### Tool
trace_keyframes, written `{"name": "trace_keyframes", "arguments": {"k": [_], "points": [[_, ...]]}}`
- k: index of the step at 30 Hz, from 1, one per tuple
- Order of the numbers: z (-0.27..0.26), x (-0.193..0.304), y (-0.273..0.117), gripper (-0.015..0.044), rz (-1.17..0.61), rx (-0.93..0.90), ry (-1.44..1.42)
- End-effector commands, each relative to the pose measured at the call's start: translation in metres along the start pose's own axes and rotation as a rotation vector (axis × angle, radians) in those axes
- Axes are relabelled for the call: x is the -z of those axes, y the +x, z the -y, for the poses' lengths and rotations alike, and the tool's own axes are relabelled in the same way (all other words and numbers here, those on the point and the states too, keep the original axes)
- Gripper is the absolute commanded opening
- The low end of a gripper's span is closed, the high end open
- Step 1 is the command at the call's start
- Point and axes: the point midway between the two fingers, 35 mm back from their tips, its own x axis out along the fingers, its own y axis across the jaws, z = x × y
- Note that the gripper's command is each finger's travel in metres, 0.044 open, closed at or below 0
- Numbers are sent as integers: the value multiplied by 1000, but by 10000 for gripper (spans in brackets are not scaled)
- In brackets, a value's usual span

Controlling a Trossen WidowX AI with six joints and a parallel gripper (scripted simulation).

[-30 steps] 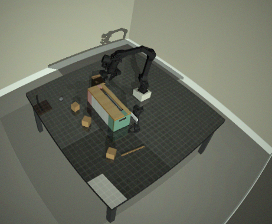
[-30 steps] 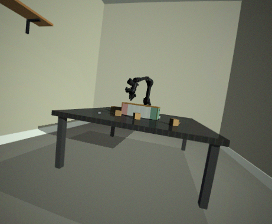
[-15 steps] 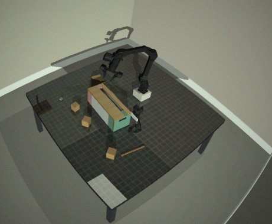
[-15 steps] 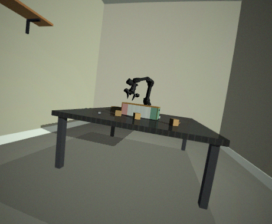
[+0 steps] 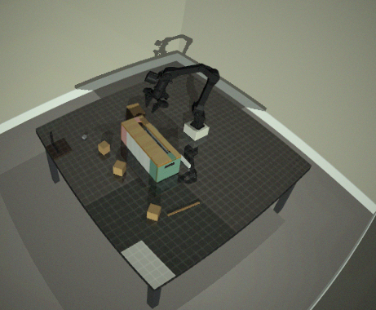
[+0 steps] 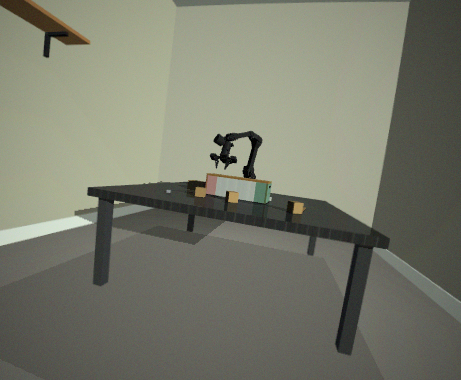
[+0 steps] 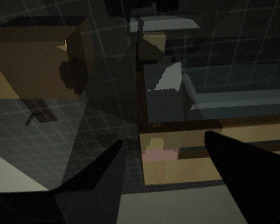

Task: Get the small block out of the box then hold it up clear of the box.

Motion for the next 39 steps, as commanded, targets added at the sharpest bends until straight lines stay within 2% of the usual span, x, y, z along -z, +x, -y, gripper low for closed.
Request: {"name": "trace_keyframes", "arguments": {"k": [1,4,10,39], "points": [[2,-2,1,285,-2,7,39],[0,-5,11,285,-2,7,39],[0,-41,84,285,-1,7,38],[2,-55,122,285,-1,7,38]]}}
